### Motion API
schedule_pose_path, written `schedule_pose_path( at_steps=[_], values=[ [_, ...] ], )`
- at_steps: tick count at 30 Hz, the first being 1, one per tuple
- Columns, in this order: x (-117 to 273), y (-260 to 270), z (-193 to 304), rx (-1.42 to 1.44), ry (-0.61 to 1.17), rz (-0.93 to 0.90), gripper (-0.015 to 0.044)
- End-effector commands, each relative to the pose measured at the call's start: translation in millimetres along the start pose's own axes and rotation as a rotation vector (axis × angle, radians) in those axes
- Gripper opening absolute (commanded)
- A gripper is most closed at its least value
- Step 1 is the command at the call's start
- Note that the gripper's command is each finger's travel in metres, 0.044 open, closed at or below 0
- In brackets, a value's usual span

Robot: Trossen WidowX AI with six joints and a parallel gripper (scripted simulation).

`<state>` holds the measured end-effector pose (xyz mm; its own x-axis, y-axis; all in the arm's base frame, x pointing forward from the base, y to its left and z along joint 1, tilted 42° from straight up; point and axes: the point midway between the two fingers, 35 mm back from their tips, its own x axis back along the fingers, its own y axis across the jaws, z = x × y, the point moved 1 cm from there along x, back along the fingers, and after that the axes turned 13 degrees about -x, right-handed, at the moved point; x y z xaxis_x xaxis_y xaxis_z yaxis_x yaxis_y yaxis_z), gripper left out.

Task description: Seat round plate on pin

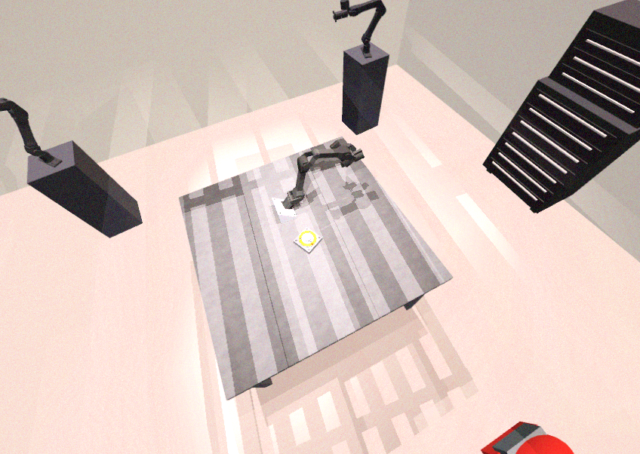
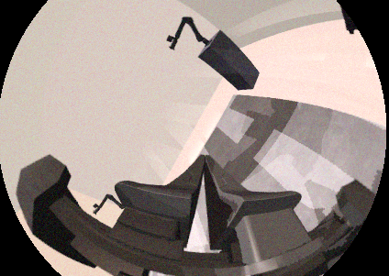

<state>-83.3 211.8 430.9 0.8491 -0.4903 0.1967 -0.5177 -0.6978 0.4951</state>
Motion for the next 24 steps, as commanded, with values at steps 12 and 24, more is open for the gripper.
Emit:
schedule_pose_path(
  at_steps=[12, 24],
  values=[
    [94.4, -163.1, 8.8, -0.401, -0.168, 0.576, 0.0],
    [253.6, -229.2, 77.9, -0.741, -0.376, 0.976, 0.0]
  ],
)
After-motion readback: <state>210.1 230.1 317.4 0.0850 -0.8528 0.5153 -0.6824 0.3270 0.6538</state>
